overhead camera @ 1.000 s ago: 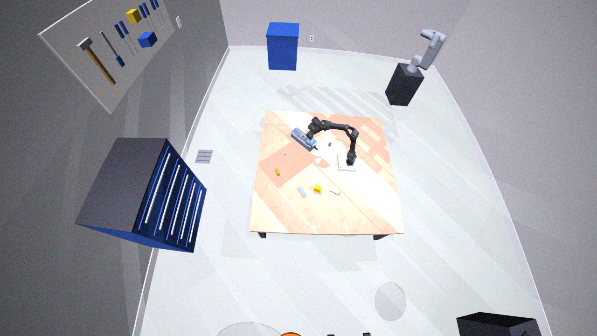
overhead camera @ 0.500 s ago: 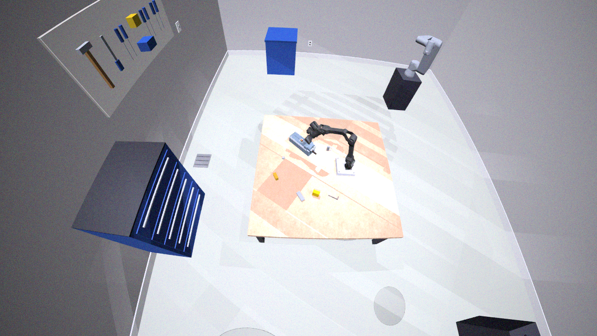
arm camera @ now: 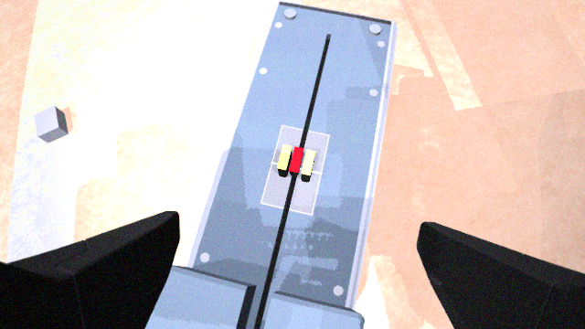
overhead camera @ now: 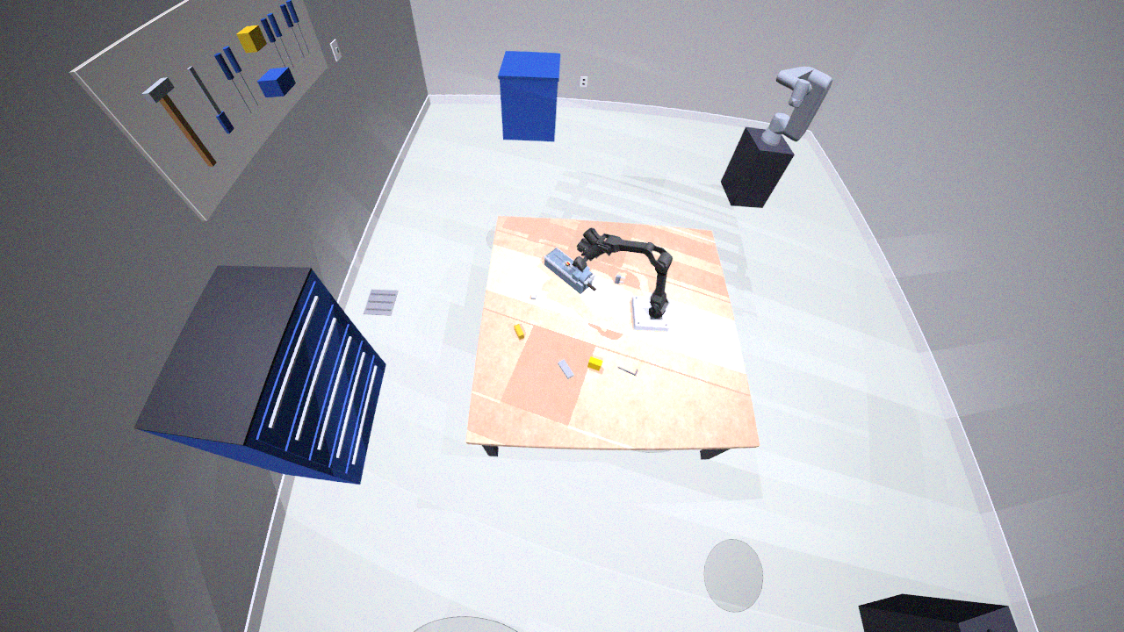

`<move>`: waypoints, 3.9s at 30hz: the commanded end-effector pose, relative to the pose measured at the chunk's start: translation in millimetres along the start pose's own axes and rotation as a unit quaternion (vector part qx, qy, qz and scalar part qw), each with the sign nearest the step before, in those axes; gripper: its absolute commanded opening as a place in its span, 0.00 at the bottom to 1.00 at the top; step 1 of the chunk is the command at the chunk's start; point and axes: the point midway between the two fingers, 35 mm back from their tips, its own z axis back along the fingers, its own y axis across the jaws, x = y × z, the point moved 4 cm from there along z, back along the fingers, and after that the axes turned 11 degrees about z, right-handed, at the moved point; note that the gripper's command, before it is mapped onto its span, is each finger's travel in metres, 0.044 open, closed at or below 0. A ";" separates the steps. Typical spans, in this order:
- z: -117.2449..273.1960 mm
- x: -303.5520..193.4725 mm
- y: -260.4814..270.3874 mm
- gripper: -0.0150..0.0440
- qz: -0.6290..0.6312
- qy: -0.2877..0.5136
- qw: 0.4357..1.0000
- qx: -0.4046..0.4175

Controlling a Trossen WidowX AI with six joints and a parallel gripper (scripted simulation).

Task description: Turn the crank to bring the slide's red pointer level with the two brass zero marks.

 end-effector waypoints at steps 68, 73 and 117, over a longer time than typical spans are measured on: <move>0.0 0.0 0.1 0.25 0.000 0.000 1.000 0.000; 0.0 0.0 0.1 0.25 0.000 0.000 1.000 0.000; -0.1 0.0 0.2 0.42 0.000 0.000 1.000 0.001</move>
